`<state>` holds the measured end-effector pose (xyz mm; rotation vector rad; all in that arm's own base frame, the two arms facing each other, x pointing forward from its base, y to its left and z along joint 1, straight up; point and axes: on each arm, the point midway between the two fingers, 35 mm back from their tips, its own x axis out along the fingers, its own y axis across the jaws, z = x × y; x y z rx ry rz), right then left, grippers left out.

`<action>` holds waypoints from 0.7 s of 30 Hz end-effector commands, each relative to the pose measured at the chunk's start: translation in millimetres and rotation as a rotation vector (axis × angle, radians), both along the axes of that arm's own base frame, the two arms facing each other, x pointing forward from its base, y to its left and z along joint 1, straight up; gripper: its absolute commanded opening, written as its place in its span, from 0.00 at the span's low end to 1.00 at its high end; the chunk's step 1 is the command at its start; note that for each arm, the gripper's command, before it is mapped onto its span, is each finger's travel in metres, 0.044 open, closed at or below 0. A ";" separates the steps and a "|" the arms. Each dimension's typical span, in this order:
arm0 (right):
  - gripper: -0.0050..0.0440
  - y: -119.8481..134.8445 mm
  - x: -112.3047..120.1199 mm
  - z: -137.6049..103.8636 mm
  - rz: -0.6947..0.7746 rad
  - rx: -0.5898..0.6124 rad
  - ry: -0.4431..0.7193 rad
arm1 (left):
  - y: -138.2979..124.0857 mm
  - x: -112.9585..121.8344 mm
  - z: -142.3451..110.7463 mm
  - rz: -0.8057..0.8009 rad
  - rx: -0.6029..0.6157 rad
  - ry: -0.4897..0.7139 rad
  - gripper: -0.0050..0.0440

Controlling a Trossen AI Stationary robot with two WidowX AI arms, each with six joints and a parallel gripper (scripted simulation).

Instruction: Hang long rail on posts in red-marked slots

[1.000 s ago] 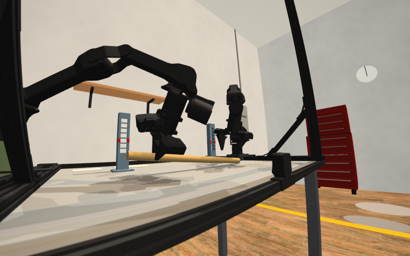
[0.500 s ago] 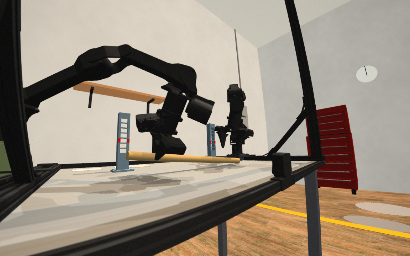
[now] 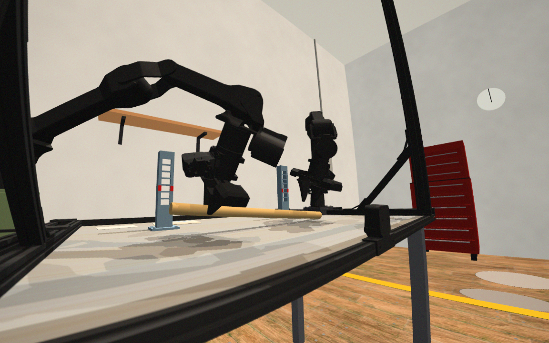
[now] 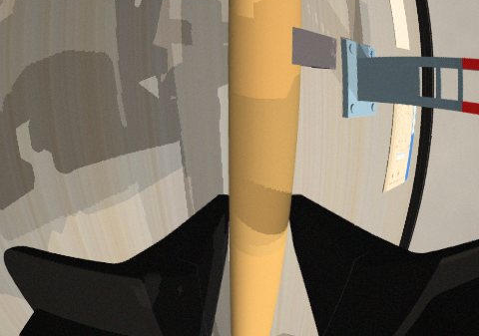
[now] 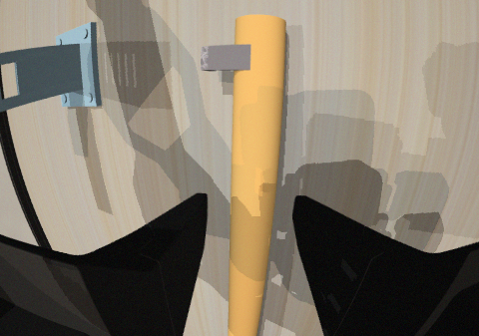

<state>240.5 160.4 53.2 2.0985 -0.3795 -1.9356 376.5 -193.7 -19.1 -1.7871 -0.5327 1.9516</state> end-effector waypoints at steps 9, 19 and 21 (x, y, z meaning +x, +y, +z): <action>0.43 6.9 2.1 -13.4 -0.008 -0.149 -0.003 | 0.7 1.2 3.2 0.001 0.004 -0.011 0.10; 0.43 11.7 3.3 -20.8 -0.004 -0.239 -0.016 | 0.7 1.2 3.2 0.001 0.004 -0.011 0.10; 0.43 11.1 3.4 -21.7 -0.004 -0.239 -0.016 | 0.7 1.2 3.2 0.001 0.004 -0.011 0.10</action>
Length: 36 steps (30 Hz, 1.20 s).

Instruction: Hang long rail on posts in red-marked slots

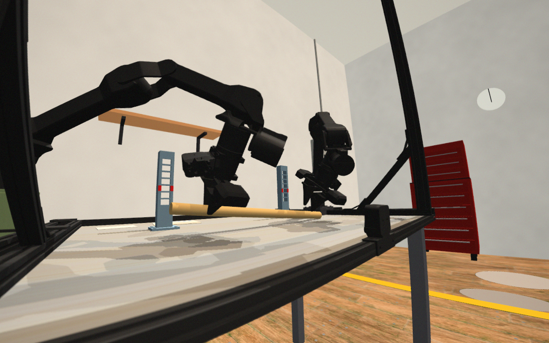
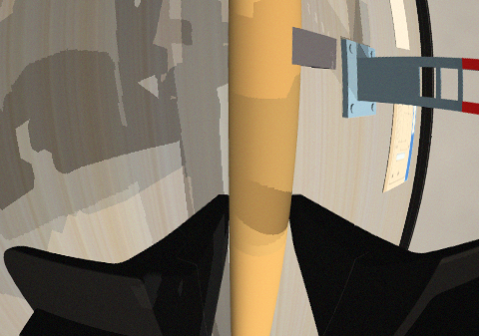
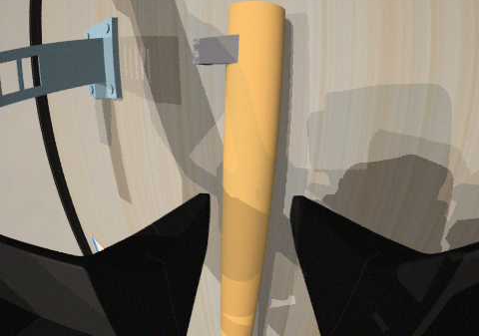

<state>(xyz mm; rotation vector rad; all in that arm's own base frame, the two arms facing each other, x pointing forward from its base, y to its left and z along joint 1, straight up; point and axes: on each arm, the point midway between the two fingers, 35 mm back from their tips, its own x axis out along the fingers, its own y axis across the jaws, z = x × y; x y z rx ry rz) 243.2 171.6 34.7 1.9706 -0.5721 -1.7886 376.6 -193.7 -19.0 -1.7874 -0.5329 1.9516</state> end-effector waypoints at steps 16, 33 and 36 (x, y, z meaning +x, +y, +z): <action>0.43 -13.5 1.3 -21.1 -0.002 -0.017 -0.002 | 0.7 1.2 3.2 0.000 0.004 -0.011 0.10; 0.13 -17.1 2.6 -27.6 -0.002 -0.017 -0.002 | 0.7 1.2 3.2 0.000 0.004 -0.011 0.10; 0.10 -17.1 2.6 -27.6 -0.002 -0.017 -0.002 | 0.7 1.2 3.2 0.000 0.004 -0.011 0.10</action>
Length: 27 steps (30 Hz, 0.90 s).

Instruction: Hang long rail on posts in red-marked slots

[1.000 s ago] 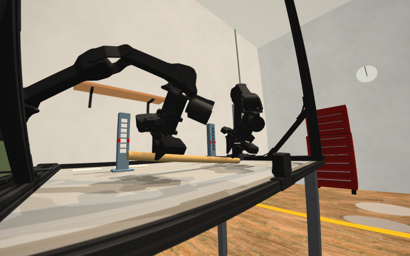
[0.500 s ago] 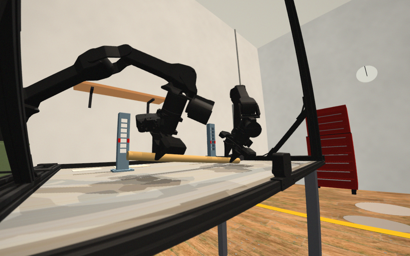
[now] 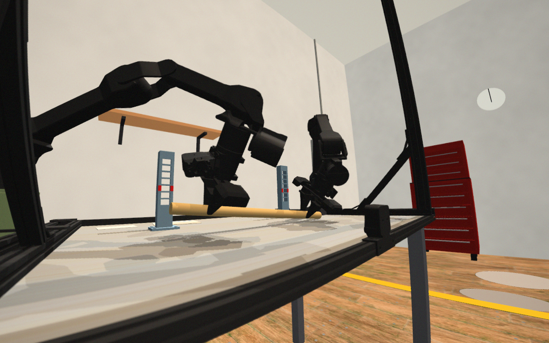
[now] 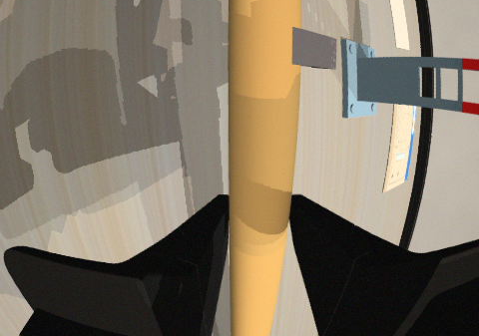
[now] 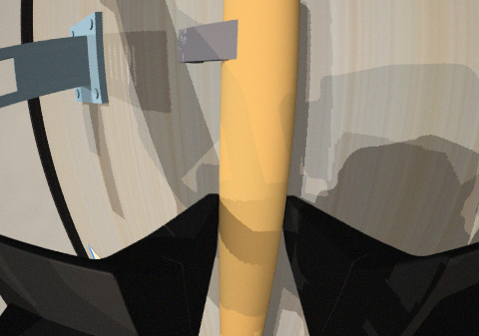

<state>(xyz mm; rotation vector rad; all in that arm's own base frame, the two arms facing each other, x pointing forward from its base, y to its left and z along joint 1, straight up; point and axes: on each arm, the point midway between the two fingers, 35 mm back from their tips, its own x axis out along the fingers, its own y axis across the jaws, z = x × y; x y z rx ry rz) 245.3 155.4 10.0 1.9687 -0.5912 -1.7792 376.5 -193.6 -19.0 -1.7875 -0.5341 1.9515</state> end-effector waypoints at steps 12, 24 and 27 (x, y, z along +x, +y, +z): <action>0.10 -0.8 0.5 -2.9 0.004 -0.004 0.004 | 0.7 1.3 3.1 0.000 0.004 -0.010 0.10; 0.10 -0.8 0.4 -2.3 0.004 -0.004 0.006 | 0.7 1.3 3.2 0.000 0.004 -0.012 0.10; 0.10 -0.8 0.0 6.5 0.004 -0.003 0.025 | 1.0 1.3 4.3 0.000 0.002 -0.029 0.10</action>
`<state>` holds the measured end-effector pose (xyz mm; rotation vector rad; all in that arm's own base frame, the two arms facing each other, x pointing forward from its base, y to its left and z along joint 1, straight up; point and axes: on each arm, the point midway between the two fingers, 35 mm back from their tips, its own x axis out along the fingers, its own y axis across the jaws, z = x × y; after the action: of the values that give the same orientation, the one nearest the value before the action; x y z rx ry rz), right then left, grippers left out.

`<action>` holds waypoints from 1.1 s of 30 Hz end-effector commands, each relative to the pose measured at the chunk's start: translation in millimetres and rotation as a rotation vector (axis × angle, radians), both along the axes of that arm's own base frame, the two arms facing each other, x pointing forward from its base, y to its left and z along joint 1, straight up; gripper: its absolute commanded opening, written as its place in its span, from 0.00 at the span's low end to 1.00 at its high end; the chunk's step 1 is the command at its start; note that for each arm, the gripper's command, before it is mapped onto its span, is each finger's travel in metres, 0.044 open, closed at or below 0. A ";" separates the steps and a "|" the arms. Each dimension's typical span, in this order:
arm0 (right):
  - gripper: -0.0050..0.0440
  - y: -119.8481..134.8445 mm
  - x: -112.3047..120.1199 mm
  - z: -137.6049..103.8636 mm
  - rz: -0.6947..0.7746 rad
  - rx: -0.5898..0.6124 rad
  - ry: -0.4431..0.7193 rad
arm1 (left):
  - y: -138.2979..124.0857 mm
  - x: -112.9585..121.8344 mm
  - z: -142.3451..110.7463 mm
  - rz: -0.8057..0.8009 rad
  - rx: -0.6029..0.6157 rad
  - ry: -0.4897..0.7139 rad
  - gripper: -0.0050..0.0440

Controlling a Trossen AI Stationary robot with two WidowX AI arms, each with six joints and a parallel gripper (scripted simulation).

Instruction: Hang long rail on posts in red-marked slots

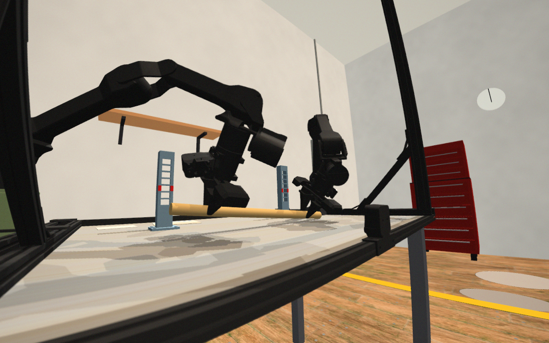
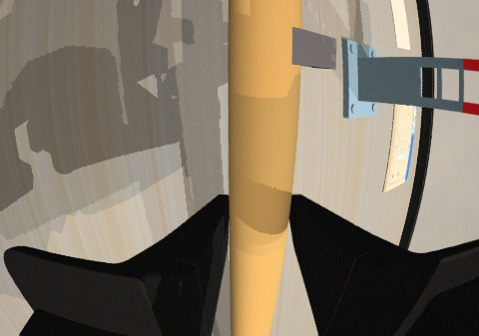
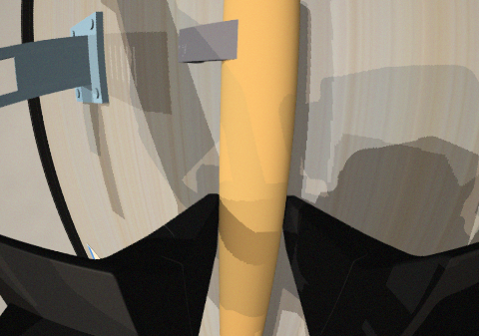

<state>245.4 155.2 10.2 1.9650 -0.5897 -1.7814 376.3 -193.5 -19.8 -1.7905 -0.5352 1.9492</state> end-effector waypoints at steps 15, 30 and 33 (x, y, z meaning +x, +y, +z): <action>0.10 -2.0 -3.3 40.0 0.000 0.002 0.091 | 2.4 0.7 9.4 0.001 -0.002 -0.091 0.10; 0.10 -2.0 -3.3 40.0 0.000 0.002 0.091 | 2.4 0.7 9.4 0.001 -0.002 -0.091 0.10; 0.10 -1.9 -3.3 39.9 0.000 -0.003 0.091 | 2.2 0.8 9.3 0.001 0.004 -0.089 0.10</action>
<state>242.8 153.2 47.7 1.8729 -0.5610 -1.8584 377.4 -191.2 -12.5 -1.8857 -0.5610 1.8784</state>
